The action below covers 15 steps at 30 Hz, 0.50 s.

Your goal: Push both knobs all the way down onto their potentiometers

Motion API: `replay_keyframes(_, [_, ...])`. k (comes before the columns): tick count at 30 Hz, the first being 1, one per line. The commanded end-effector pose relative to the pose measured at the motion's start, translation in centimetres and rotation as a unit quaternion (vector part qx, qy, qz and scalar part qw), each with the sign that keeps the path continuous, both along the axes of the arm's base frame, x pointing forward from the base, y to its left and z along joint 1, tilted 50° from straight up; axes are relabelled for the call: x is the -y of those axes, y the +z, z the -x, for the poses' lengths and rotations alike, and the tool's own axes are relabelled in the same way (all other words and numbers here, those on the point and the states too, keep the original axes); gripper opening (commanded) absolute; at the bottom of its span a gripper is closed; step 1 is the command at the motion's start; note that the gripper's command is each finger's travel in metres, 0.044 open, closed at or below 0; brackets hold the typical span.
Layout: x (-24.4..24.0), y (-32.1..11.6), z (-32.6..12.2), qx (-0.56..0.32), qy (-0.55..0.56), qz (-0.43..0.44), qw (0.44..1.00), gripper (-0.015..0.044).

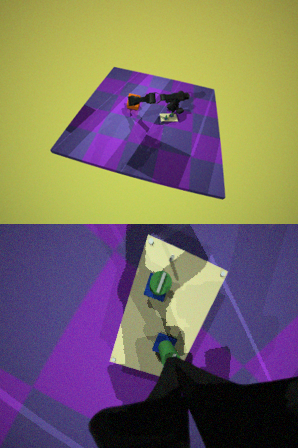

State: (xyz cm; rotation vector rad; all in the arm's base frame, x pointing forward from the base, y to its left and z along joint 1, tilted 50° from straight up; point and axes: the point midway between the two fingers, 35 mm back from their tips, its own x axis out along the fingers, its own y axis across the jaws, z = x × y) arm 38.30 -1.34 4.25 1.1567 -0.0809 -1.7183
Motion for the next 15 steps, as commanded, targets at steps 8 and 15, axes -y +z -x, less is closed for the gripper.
replay_keyframes(8, [-0.5,0.5,0.0,0.001,0.001,0.002,1.0,0.0105])
replay_keyframes(15, [-1.2,0.7,1.7,0.001,0.001,-0.001,1.0,0.0289])
